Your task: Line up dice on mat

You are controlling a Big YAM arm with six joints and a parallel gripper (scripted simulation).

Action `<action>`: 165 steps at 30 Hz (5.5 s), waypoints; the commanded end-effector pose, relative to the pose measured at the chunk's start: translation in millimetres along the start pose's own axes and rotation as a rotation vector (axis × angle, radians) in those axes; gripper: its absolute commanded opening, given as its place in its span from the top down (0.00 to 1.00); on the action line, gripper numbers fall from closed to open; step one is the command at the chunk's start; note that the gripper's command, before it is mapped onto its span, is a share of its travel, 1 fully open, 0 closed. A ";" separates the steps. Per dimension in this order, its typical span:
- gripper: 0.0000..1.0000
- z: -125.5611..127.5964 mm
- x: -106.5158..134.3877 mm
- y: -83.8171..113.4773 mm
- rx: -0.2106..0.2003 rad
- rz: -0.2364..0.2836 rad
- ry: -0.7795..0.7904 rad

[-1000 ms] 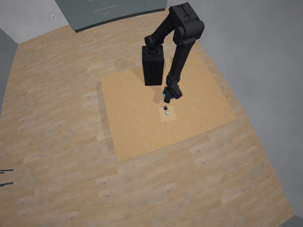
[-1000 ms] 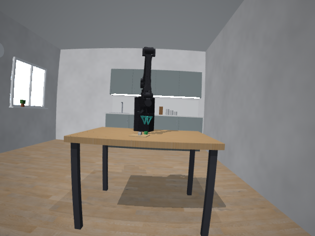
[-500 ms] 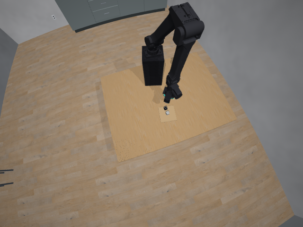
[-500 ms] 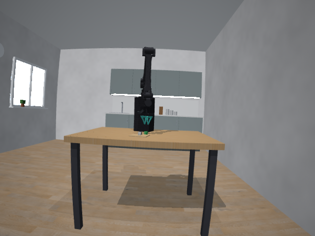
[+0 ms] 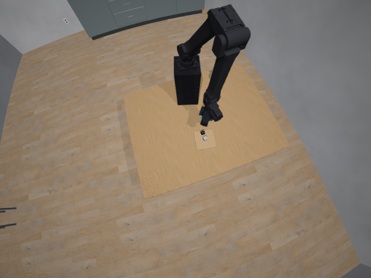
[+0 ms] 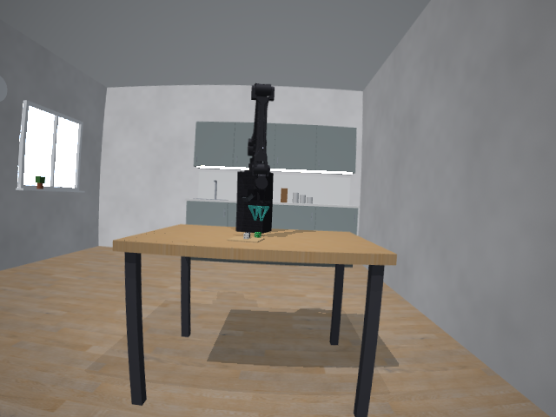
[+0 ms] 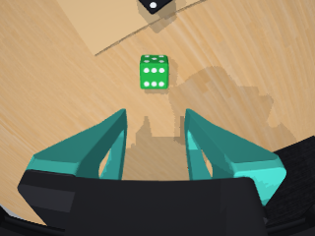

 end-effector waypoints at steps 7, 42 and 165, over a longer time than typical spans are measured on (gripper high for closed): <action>0.61 0.9 -2.6 -7.7 -0.009 -0.011 -0.010; 0.61 3.5 -6.9 -45.5 -0.020 -0.019 -0.010; 0.61 -1.5 -4.9 -45.6 -0.007 -0.010 -0.008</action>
Point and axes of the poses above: the point where the finger pads meet when closed, its own y axis back along the fingers, its own z axis across the jaws, x = y × z, the point moved 10 cm from there along y, back along the fingers, and after that the axes turned 7 degrees about -y, right-handed, at the moved point
